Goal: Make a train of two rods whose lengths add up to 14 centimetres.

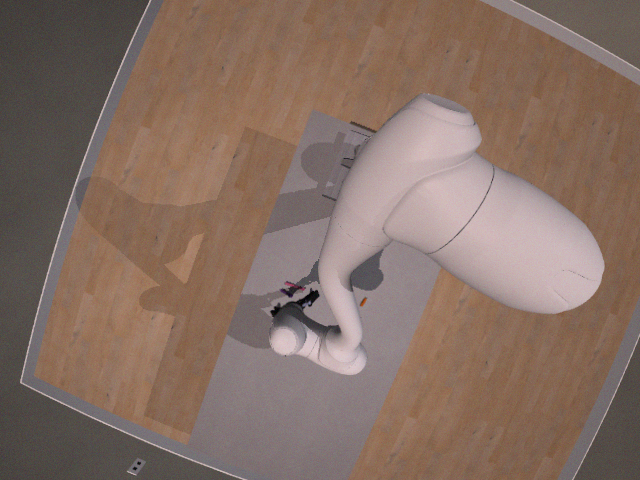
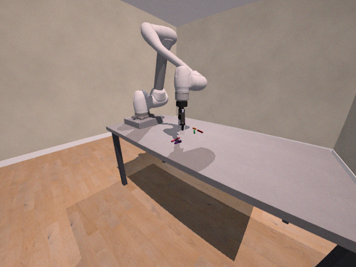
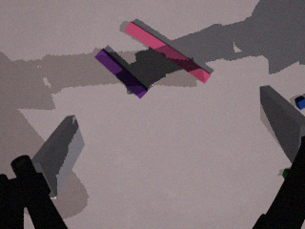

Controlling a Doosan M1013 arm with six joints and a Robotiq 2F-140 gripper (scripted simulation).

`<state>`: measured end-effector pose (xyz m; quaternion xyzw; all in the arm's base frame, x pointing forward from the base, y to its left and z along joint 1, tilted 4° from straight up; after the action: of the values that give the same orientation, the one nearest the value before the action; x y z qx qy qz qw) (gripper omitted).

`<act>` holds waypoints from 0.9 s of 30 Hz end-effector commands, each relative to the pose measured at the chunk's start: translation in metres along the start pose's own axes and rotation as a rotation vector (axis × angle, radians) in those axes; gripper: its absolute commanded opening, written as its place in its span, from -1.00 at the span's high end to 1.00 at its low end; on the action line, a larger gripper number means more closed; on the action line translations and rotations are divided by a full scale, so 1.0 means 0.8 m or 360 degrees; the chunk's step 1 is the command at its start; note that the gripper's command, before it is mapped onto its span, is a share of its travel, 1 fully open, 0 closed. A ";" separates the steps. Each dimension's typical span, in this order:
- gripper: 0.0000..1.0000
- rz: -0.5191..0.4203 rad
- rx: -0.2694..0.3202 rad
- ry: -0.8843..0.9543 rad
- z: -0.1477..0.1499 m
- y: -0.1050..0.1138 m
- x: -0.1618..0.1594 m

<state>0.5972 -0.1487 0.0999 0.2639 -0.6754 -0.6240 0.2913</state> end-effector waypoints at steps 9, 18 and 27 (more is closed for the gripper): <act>-1.00 -0.0020 -0.0009 0.0659 0.010 0.000 -0.004; -1.00 -0.0022 -0.0004 0.1313 0.020 0.001 -0.010; -1.00 -0.0023 -0.0001 0.1879 0.029 0.001 -0.014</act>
<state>0.5890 -0.1260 0.0984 0.5408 -0.4391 -0.4077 0.5904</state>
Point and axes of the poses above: the point where the finger pads meet when closed, its own y axis back along the fingers, its own z axis across the jaws, x = y × z, the point moved 8 cm from there along y, back along the fingers, and after that the axes turned 6 degrees about y, right-handed, at the moved point
